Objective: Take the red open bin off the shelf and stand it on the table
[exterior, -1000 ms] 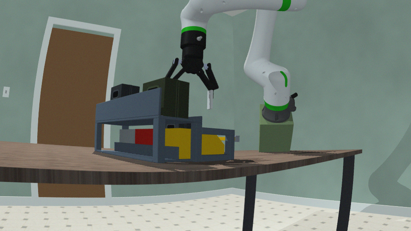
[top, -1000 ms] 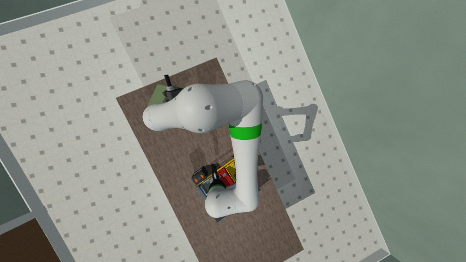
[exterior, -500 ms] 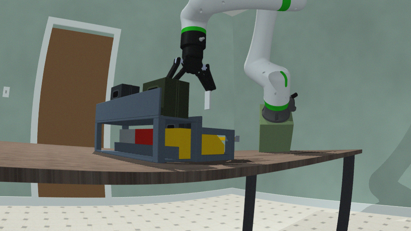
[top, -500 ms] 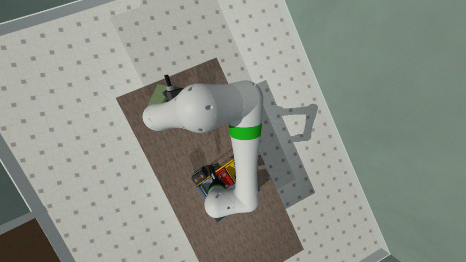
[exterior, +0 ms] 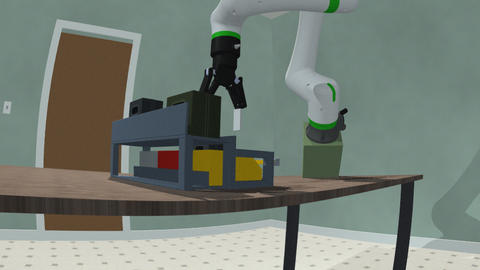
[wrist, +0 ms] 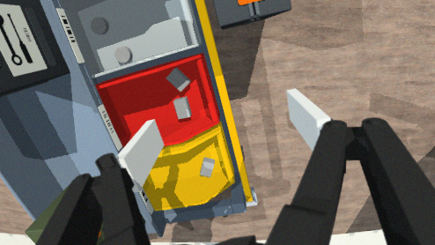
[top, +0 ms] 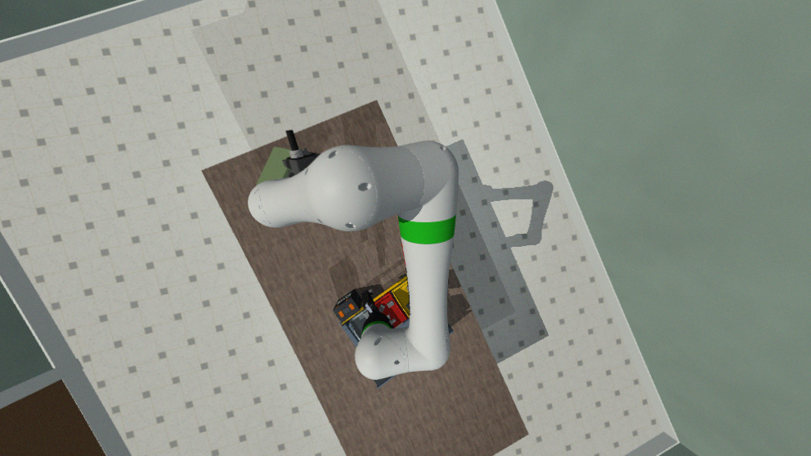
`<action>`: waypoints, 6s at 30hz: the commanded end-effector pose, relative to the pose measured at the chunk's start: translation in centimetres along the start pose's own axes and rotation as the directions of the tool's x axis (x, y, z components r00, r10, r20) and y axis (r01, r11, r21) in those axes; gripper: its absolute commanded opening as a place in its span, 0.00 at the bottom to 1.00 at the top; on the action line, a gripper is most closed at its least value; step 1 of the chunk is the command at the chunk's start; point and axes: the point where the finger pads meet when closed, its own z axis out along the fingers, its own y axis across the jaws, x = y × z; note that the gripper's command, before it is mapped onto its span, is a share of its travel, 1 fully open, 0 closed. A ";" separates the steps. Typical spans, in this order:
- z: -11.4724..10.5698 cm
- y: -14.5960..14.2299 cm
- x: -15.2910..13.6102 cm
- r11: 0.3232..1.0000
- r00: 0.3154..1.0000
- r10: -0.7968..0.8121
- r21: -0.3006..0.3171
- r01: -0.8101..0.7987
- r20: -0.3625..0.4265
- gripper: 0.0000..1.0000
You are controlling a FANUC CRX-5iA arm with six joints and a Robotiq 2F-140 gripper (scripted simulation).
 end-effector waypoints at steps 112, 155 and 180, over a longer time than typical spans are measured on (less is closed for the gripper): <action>6.4 0.0 0.0 1.000 1.000 -0.011 0.000 0.011 0.000 0.28; 8.3 0.0 0.0 1.000 1.000 -0.011 0.000 0.011 0.000 0.28; 8.5 0.0 0.0 1.000 1.000 -0.011 0.000 0.011 0.000 0.28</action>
